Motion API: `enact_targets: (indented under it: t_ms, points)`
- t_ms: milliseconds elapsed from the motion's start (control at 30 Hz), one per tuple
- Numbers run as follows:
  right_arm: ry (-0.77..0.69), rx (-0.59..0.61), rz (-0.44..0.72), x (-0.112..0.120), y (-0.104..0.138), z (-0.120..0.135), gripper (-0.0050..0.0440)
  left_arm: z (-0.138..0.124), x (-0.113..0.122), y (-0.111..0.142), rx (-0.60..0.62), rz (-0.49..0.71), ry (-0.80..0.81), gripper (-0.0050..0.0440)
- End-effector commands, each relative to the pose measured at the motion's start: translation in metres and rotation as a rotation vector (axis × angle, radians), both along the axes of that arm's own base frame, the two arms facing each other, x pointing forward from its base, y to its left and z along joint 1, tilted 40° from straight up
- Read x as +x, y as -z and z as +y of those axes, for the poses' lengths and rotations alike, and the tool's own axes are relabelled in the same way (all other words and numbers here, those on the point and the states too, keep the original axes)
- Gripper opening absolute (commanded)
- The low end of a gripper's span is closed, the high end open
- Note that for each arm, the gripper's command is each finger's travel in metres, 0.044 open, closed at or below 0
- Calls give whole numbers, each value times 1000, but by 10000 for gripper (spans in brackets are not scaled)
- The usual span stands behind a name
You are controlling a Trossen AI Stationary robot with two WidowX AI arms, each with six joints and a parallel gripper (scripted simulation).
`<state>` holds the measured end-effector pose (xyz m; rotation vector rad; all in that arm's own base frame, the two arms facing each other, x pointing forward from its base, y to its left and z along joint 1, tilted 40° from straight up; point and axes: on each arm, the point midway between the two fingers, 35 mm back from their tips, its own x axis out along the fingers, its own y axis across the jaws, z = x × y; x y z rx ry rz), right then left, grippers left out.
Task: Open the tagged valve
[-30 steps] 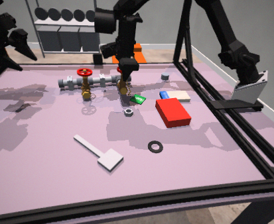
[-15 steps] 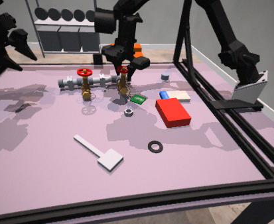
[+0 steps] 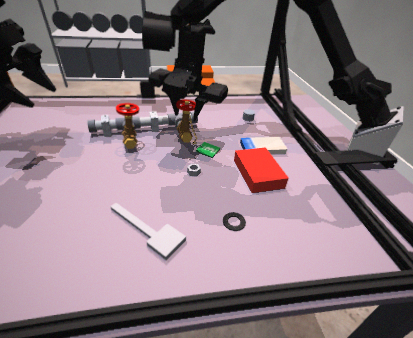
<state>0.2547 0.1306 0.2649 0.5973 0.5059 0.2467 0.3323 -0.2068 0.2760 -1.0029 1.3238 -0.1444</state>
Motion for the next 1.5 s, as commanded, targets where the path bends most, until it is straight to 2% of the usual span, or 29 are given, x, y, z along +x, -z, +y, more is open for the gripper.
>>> enact_targets:
  t_ms: [0,33,367,667,800,1100,1167,1233,1467]
  points:
    - [0,0,0,0,0,0,400,0,0,0,1,-3,4,168]
    - [0,0,0,0,0,0,400,0,0,0,1,-3,4,168]
    - [0,0,0,0,0,0,400,0,0,0,1,-3,4,400]
    - [0,0,0,0,0,0,400,1,0,-1,15,-30,36,400]
    - [0,0,0,0,0,0,400,5,-2,-6,92,-186,223,400]
    - [0,0,0,0,0,0,400,16,-7,-19,219,-441,528,400]
    - [0,0,0,0,0,0,400,16,-7,-19,219,-441,528,400]
    - [0,0,0,0,0,0,400,18,-8,-21,266,-536,642,400]
    - [0,0,0,0,0,0,400,24,-11,-28,367,-740,887,400]
